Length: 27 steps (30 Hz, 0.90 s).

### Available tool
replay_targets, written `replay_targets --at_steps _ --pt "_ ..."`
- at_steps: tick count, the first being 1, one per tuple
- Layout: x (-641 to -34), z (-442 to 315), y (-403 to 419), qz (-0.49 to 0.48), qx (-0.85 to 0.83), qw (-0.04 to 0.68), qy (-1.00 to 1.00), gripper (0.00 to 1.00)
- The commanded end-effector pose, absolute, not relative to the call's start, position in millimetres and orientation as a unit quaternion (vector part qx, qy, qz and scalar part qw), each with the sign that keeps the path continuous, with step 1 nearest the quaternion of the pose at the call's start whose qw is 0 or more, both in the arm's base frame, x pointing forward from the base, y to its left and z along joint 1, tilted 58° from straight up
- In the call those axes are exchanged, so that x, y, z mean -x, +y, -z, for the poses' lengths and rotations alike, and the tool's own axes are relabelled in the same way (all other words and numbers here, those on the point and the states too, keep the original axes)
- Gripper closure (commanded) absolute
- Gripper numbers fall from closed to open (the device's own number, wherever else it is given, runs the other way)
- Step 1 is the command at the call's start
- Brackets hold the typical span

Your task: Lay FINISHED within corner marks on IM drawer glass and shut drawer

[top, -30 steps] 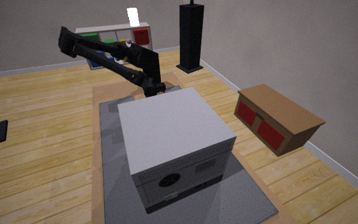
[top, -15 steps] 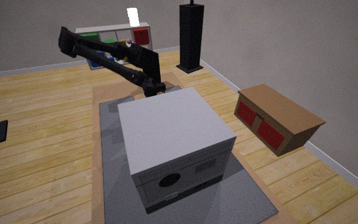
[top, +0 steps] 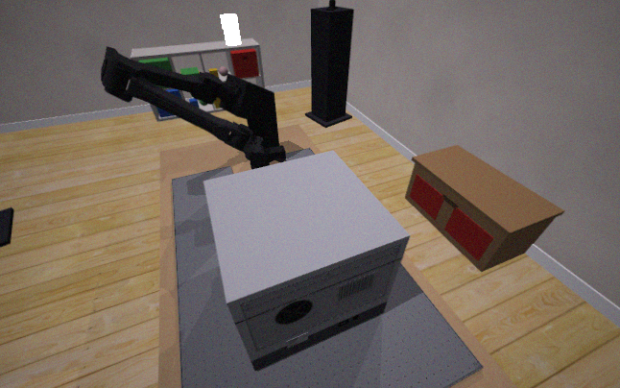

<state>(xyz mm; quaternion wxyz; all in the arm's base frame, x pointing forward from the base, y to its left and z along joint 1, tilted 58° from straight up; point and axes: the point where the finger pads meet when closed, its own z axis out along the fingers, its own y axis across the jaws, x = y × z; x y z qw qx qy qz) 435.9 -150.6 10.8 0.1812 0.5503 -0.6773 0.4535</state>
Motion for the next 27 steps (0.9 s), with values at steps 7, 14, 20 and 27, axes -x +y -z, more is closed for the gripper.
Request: replay_targets --at_steps 7,14,20,27 --pt "-415 20 -176 -0.472 -0.452 0.123 -0.747 0.31" --pt "-426 14 -170 -0.493 -0.365 0.047 -0.788 0.45" --pt "-422 15 -171 -0.492 -0.287 0.008 -0.822 0.57" --pt "-422 14 -171 -0.491 -0.218 -0.032 -0.843 0.67"
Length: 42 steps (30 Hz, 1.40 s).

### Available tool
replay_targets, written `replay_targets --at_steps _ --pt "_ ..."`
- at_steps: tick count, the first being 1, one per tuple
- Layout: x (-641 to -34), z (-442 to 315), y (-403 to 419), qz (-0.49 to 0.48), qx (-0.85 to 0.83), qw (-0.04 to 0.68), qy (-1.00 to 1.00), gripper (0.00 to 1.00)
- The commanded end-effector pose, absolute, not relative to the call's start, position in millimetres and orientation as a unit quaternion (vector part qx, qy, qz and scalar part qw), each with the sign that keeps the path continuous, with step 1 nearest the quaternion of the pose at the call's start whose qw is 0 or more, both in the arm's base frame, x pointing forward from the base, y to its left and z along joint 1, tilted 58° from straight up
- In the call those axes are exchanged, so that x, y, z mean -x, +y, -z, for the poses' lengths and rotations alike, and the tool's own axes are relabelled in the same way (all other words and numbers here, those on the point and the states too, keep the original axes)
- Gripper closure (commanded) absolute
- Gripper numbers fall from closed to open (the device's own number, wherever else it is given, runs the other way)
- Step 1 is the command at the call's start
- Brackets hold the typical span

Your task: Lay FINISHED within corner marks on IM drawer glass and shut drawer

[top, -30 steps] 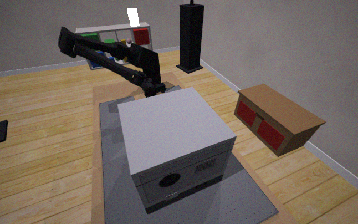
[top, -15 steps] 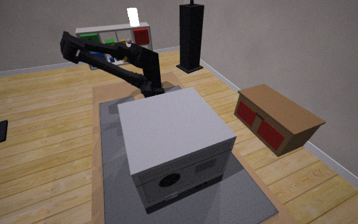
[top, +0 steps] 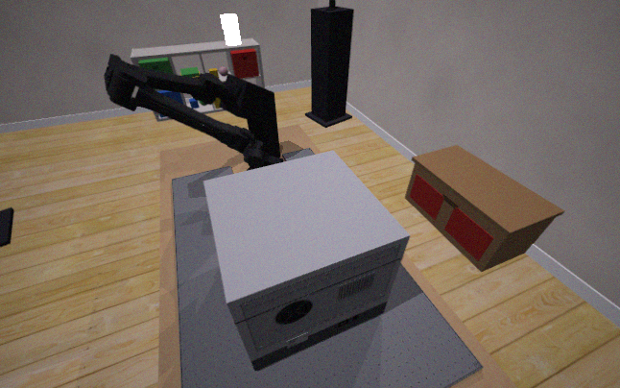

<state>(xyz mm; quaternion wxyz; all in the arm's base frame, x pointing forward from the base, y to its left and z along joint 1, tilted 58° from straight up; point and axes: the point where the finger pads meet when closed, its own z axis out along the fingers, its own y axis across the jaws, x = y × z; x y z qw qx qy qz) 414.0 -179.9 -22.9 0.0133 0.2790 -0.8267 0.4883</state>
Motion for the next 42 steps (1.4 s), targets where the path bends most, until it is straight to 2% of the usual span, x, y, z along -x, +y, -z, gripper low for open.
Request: replay_targets --at_steps 1,4,20,42 --pt "-422 14 -171 -0.49 -0.204 -0.04 -0.847 0.69" --pt "-423 14 -171 -0.487 -0.161 -0.065 -0.856 0.74" --pt "-422 13 -172 -0.458 0.044 -0.174 -0.871 0.74" --pt "-417 27 -190 -0.458 0.055 -0.164 -0.872 0.74"
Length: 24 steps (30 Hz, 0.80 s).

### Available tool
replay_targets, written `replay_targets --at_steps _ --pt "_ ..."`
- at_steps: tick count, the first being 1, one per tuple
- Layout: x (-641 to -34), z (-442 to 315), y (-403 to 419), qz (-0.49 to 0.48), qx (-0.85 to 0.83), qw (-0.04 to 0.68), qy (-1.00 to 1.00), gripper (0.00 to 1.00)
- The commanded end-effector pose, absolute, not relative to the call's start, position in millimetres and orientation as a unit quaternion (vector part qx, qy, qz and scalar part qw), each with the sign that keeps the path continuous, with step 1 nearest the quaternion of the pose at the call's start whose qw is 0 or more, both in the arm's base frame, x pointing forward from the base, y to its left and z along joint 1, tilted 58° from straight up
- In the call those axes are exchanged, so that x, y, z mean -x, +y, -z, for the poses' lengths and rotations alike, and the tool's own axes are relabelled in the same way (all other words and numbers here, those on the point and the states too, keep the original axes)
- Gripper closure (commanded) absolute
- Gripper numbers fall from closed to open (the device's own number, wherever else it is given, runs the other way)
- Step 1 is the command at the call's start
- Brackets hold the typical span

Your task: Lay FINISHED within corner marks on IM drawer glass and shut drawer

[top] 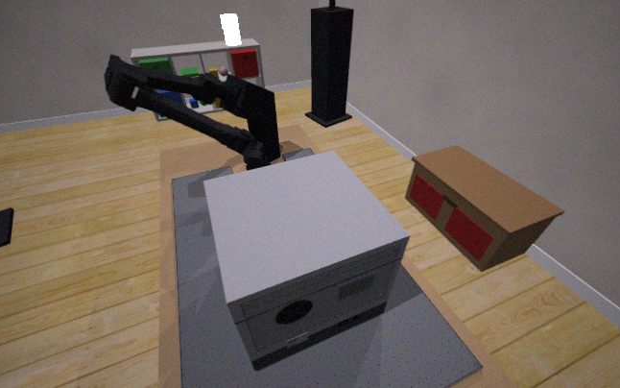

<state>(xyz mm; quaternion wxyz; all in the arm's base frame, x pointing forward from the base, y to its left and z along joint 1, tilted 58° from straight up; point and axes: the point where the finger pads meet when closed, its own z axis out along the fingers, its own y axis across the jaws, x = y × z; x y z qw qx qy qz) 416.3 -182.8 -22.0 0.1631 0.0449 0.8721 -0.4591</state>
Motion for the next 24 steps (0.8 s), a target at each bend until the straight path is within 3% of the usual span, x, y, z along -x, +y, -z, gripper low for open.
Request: replay_targets --at_steps 1,24 --pt "-418 27 -191 0.459 -0.049 0.161 0.872 0.74" --pt "-424 41 -206 0.458 -0.043 0.162 0.873 0.74"
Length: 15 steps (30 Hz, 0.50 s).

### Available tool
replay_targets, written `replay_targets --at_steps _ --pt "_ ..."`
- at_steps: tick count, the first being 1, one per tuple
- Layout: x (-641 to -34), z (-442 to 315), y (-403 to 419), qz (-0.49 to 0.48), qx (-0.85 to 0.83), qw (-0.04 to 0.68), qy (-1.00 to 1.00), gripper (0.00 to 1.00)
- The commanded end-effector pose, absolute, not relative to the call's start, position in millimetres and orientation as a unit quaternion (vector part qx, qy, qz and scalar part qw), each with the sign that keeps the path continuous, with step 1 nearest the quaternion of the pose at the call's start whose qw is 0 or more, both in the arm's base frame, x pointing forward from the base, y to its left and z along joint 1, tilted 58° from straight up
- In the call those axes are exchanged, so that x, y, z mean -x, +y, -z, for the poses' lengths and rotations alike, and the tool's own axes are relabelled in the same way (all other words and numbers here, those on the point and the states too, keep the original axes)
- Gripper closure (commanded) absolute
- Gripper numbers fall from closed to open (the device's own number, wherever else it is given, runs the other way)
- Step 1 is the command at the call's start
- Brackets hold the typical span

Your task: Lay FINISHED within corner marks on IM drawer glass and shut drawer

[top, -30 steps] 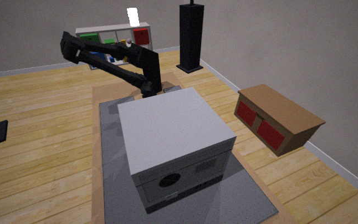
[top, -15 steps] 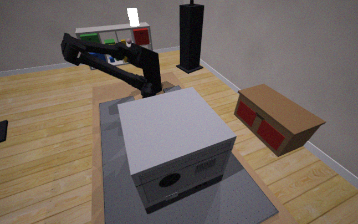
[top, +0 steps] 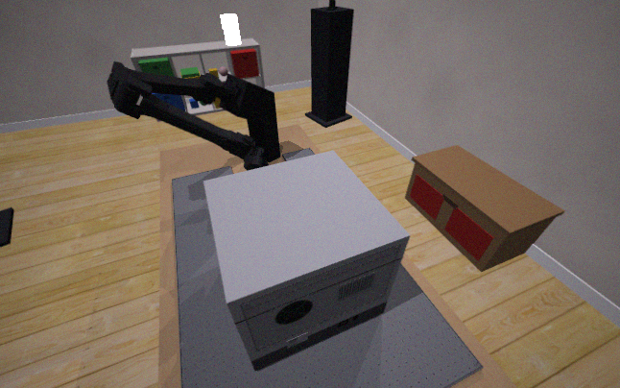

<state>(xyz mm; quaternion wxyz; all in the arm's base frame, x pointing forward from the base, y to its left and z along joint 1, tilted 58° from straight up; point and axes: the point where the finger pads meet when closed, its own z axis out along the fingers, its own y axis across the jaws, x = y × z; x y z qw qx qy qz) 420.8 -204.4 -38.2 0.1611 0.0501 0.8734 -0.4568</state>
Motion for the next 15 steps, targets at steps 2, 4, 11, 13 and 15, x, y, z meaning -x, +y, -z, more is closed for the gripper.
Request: replay_targets --at_steps 2,4,11,13,15 --pt "-424 42 -214 0.459 -0.048 0.16 0.872 0.74" --pt "-424 44 -216 0.459 -0.048 0.16 0.872 0.74" --pt "-426 49 -224 0.46 -0.048 0.16 0.872 0.74" --pt "-426 50 -225 0.459 -0.048 0.16 0.872 0.74" --pt "-431 50 -209 0.456 -0.031 0.167 0.873 0.74"
